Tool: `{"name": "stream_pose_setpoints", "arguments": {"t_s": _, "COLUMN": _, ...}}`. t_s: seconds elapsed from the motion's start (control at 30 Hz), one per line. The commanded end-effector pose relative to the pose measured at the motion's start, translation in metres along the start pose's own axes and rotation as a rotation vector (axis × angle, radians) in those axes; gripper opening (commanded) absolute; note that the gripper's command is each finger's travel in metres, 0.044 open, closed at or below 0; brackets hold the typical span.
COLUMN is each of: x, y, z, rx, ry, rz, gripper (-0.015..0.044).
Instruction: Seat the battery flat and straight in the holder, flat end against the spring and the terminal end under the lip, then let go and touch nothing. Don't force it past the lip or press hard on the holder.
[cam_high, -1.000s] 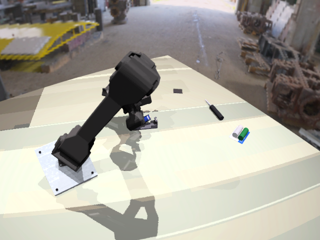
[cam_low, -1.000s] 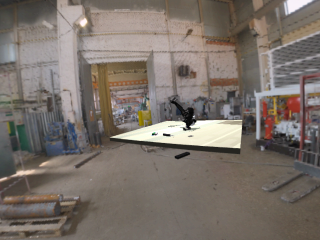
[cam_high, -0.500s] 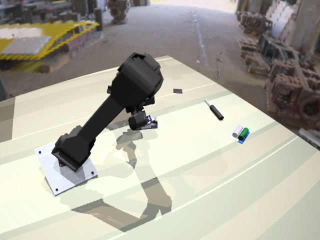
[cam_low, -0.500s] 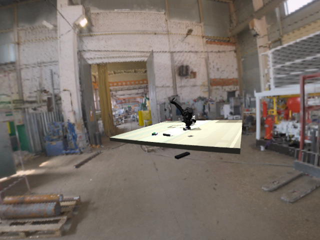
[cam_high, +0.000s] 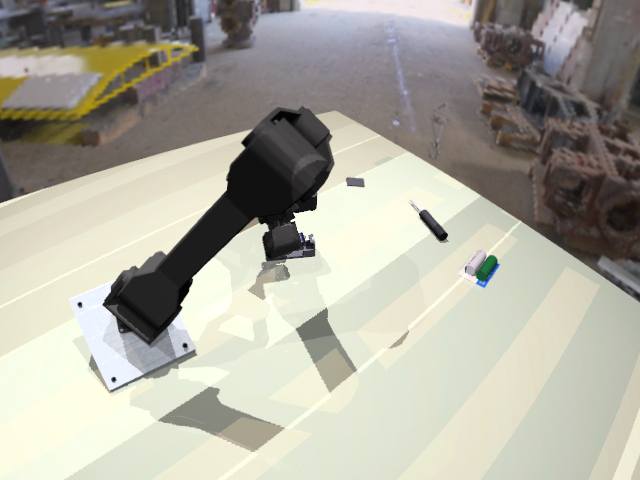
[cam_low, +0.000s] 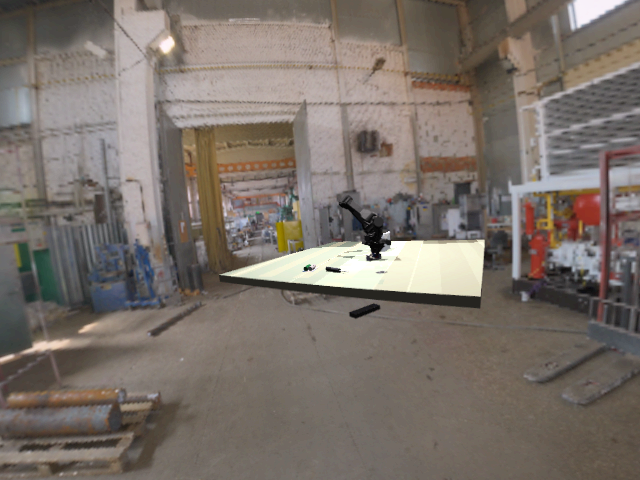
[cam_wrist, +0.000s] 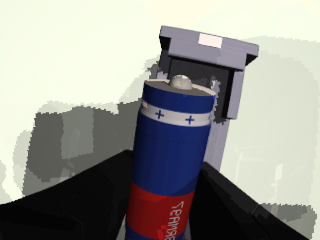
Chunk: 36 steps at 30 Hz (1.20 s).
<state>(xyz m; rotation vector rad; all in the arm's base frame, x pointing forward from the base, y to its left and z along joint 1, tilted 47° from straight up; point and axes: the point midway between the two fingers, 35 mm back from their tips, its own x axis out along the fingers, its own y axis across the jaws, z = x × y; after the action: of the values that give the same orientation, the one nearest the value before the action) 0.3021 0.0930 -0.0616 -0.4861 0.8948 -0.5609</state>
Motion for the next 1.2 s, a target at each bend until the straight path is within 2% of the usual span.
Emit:
{"name": "stream_pose_setpoints", "arguments": {"t_s": 0.0, "x": 0.0032, "y": 0.0023, "z": -0.0037, "rx": 0.007, "ry": 0.045, "rz": 0.01, "gripper": 0.0072}}
{"name": "stream_pose_setpoints", "arguments": {"t_s": 1.17, "x": 0.0071, "y": -0.0071, "z": 0.0009, "rx": 0.038, "ry": 0.353, "rz": 0.024, "gripper": 0.0072}}
